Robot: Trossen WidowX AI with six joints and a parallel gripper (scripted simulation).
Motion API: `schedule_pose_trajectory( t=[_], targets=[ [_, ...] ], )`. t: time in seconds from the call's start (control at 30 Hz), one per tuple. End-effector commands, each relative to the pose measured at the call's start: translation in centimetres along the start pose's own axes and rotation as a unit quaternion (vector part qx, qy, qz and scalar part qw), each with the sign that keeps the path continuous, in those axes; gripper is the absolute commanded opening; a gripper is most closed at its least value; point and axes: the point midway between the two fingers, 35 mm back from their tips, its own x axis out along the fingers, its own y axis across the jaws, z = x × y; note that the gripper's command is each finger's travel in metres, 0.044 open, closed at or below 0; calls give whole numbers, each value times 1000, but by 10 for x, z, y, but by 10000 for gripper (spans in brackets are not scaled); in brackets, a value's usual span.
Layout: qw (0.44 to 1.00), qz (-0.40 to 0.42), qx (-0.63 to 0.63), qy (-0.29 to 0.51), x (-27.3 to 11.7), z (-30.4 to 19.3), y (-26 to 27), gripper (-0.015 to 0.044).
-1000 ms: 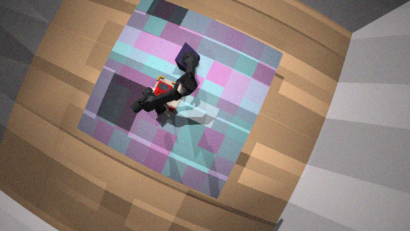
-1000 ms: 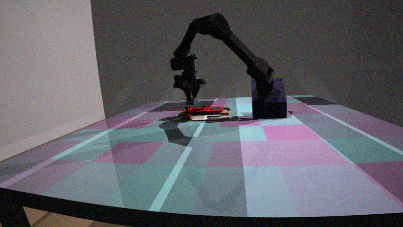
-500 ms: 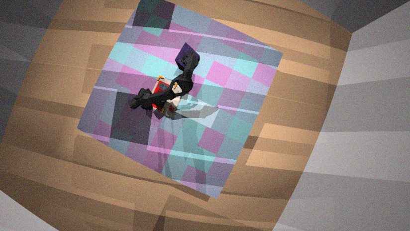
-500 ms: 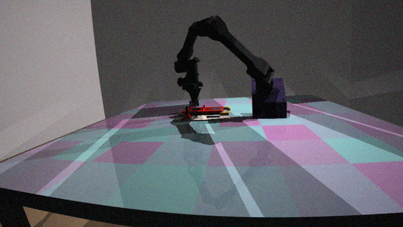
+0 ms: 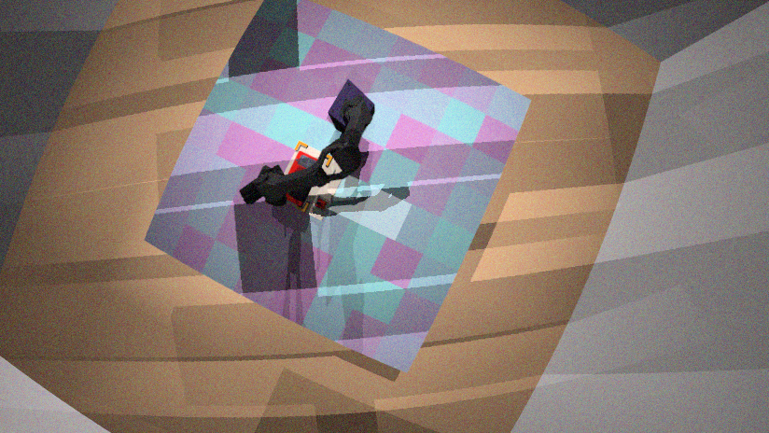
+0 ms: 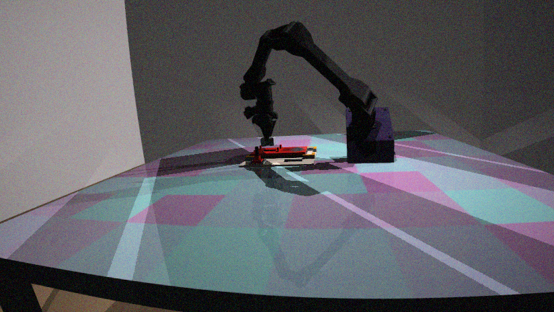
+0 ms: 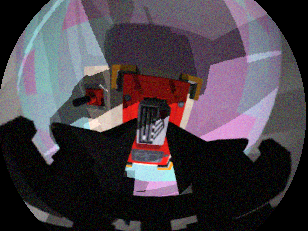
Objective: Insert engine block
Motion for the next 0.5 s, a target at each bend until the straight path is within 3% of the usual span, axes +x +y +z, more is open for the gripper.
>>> schedule_pose_trajectory(
  t=[0.0, 0.47],
  targets=[
    [1000, -2, 9, -1, -1, 0, -2, 159],
    [1000, -2, 3, -1, -1, 0, -4, 159]
  ],
)
